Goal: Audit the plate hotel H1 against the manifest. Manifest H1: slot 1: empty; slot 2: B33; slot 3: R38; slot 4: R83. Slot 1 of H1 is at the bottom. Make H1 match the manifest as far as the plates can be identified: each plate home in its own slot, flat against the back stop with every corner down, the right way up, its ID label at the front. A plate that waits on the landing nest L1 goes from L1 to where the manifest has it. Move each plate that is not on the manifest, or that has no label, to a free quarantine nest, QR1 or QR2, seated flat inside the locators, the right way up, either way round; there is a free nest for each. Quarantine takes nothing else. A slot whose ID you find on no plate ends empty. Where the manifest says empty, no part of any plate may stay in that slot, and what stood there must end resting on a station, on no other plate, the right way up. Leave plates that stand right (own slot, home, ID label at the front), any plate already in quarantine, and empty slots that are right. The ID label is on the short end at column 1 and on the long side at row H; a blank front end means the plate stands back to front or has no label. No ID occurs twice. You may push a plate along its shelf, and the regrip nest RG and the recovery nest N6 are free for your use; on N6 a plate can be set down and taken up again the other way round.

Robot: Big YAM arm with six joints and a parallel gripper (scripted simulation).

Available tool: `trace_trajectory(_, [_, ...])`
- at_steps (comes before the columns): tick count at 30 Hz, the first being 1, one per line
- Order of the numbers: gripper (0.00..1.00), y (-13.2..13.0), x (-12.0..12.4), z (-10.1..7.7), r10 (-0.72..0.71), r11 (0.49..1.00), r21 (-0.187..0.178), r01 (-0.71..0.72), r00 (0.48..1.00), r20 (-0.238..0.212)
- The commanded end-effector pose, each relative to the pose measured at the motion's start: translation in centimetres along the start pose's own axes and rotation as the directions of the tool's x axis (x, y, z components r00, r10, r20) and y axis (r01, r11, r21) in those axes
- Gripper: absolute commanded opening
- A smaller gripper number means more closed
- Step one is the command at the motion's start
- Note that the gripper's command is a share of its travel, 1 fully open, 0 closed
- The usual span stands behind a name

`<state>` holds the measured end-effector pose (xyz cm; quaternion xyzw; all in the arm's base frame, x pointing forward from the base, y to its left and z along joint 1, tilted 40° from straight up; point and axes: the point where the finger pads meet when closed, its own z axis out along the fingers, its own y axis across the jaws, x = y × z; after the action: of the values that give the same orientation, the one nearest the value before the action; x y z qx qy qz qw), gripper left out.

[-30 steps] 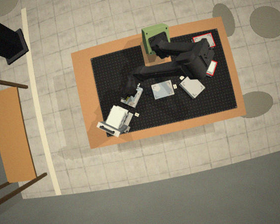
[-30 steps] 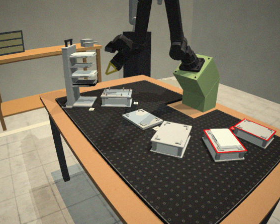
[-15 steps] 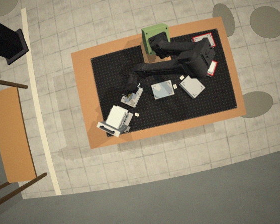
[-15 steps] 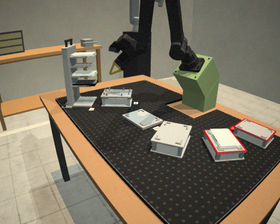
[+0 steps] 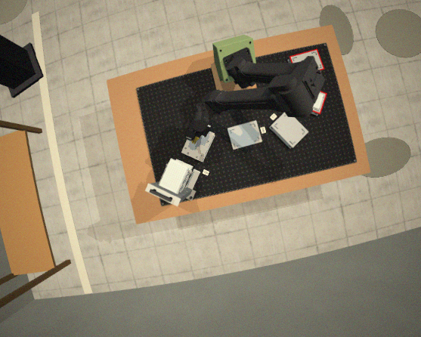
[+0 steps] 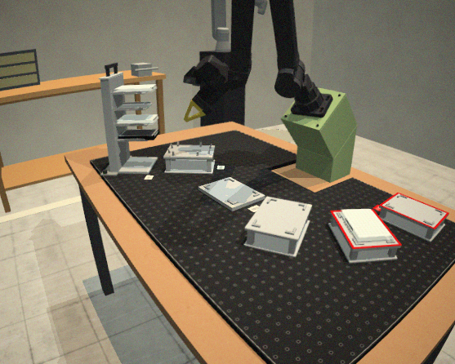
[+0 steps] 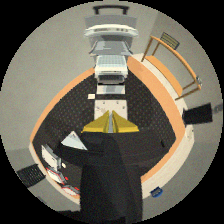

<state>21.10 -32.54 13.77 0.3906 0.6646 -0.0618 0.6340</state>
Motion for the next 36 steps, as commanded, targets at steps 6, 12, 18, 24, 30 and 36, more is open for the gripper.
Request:
trace_trajectory(6, [1.0, -0.6, 1.2, -1.4, -0.017, 1.0, 0.014, 0.016, 1.0, 0.017])
trace_trajectory(12, [1.0, 0.2, 2.8, -1.1, -0.001, 1.0, -0.004, 0.001, 1.0, 0.007])
trace_trajectory(18, [1.0, 0.2, 3.6, 0.6, -0.005, 1.0, -0.008, 0.005, 1.0, 0.018])
trace_trajectory(24, [1.0, 0.2, 4.8, 1.5, -0.003, 1.0, -0.007, 0.003, 1.0, 0.016])
trace_trajectory(30, [1.0, 0.3, 5.2, 2.4, 0.002, 1.0, -0.005, -0.002, 1.0, 0.008])
trace_trajectory(36, [1.0, 0.4, 4.3, 2.9, -0.002, 1.0, -0.008, 0.002, 1.0, 0.015])
